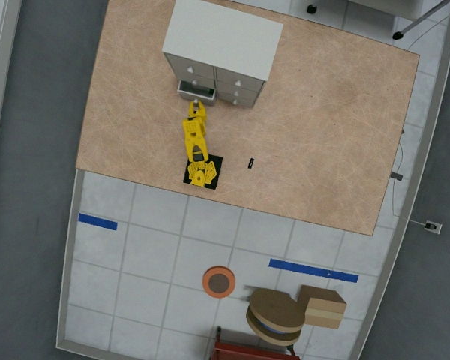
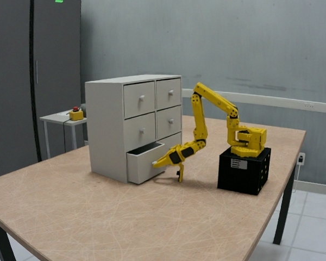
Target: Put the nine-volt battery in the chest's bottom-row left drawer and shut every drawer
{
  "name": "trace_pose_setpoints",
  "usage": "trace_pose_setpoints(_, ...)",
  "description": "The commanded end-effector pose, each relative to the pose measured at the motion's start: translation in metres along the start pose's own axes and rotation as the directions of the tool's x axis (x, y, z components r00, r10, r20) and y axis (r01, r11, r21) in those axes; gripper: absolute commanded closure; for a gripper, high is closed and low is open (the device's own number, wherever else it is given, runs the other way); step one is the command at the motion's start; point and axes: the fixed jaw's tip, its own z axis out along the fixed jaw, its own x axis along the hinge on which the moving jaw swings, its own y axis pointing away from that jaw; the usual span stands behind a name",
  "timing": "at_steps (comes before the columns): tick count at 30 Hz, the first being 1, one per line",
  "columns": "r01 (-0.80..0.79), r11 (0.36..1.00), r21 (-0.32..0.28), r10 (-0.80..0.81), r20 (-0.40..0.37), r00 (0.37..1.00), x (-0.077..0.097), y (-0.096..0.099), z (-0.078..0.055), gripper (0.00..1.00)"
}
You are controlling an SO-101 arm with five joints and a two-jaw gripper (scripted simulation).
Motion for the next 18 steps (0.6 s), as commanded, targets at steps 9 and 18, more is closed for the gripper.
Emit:
trace_pose_setpoints(9, -0.016, 1.0, -0.013, 0.016, -0.009, 1.0, 0.0053, 0.0042, 0.0076, 1.0)
trace_pose_setpoints(18, -0.022, 1.0, -0.023, 0.021, -0.009, 1.0, 0.0086, 0.0074, 0.0139, 1.0)
